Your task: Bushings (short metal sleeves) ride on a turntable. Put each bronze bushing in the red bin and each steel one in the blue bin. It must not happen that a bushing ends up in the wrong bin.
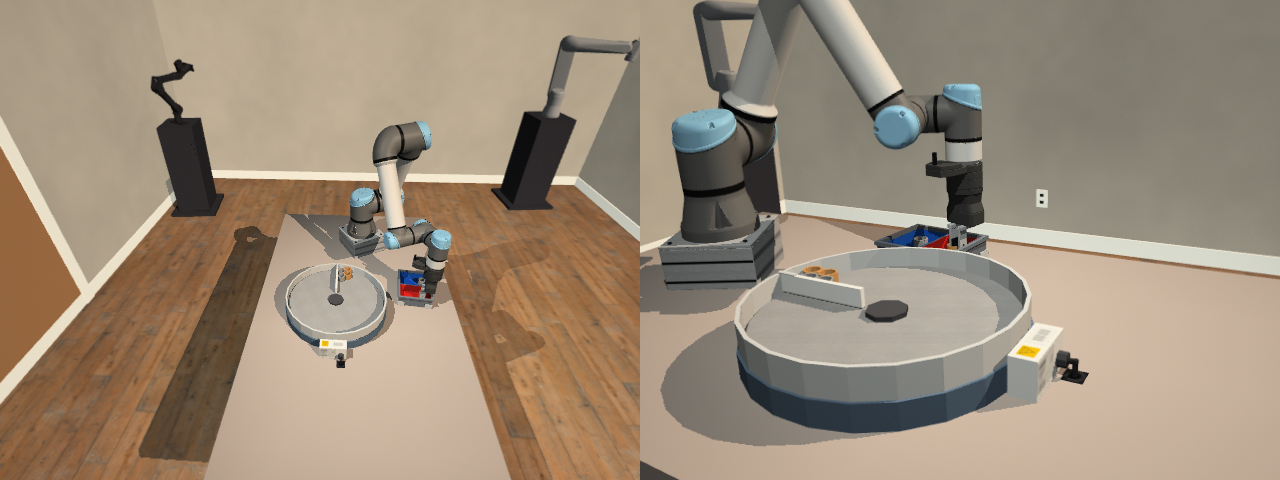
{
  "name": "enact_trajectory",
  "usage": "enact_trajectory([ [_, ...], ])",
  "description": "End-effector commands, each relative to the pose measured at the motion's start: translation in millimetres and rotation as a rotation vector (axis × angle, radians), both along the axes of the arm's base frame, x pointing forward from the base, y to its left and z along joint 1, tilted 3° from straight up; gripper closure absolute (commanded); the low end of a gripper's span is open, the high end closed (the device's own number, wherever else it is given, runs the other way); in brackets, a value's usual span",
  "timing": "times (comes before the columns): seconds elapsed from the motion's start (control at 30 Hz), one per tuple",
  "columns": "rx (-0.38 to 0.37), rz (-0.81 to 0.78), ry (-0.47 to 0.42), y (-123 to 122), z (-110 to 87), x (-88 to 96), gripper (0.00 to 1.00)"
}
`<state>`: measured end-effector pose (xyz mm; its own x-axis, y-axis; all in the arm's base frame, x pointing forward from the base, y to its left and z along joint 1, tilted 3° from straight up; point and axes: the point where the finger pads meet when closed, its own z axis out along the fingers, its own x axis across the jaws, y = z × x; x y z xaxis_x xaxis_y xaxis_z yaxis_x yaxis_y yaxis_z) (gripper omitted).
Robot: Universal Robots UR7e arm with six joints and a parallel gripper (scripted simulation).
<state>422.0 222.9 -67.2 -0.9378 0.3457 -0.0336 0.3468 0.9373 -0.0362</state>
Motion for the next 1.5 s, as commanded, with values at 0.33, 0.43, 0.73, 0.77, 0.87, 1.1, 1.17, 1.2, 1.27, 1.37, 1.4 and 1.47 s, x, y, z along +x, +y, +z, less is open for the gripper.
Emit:
enact_trajectory([
  [0.33,0.001,0.000,-0.001,0.2,0.5,0.5,0.58],
  [0.43,0.001,0.000,-0.001,0.2,0.5,0.5,0.58],
  [0.73,0.001,0.000,-0.001,0.2,0.5,0.5,0.58],
  [0.77,0.001,0.000,-0.001,0.2,0.5,0.5,0.58],
  [0.87,0.001,0.000,-0.001,0.2,0.5,0.5,0.58],
  [1.1,0.001,0.000,-0.001,0.2,0.5,0.5,0.58],
  [1.17,0.001,0.000,-0.001,0.2,0.5,0.5,0.58],
  [1.2,0.001,0.000,-0.001,0.2,1.4,0.6,0.58],
  [1.27,0.001,0.000,-0.001,0.2,3.3,0.8,0.58],
  [1.37,0.001,0.000,-0.001,0.1,5.2,1.0,0.58],
  [1.4,0.001,0.000,-0.001,0.1,5.2,1.0,0.58],
  [1.47,0.001,0.000,-0.001,0.1,5.2,1.0,0.58],
])
